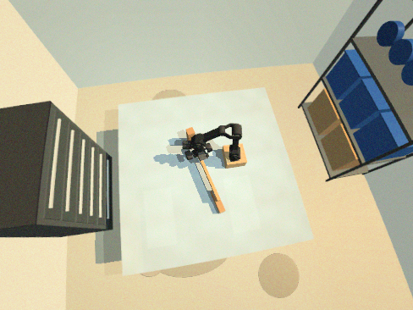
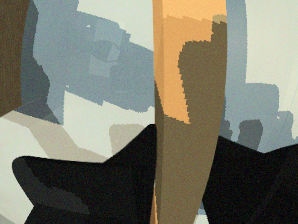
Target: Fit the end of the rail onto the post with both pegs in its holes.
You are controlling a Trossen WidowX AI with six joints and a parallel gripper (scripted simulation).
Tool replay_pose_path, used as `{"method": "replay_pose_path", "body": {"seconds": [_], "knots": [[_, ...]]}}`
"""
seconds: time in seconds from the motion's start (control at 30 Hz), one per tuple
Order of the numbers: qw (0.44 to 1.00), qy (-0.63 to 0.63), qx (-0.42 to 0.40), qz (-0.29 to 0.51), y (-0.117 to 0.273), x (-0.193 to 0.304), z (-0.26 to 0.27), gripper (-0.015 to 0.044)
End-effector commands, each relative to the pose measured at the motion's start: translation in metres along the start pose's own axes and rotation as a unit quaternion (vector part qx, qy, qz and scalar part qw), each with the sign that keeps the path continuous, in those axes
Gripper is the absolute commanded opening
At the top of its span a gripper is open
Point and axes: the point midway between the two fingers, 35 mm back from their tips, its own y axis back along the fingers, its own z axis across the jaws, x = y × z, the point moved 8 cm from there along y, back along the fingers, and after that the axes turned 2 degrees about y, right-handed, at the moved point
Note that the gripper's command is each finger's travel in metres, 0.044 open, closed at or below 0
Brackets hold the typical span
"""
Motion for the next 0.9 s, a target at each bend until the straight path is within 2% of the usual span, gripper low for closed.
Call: {"method": "replay_pose_path", "body": {"seconds": [0.0, 0.87], "knots": [[1.000, 0.002, 0.006, 0.003, 0.0020, 0.0012, -0.0001, 0.0000], [1.000, 0.002, 0.006, 0.003, -0.0001, 0.0085, -0.0002, 0.0000]]}}
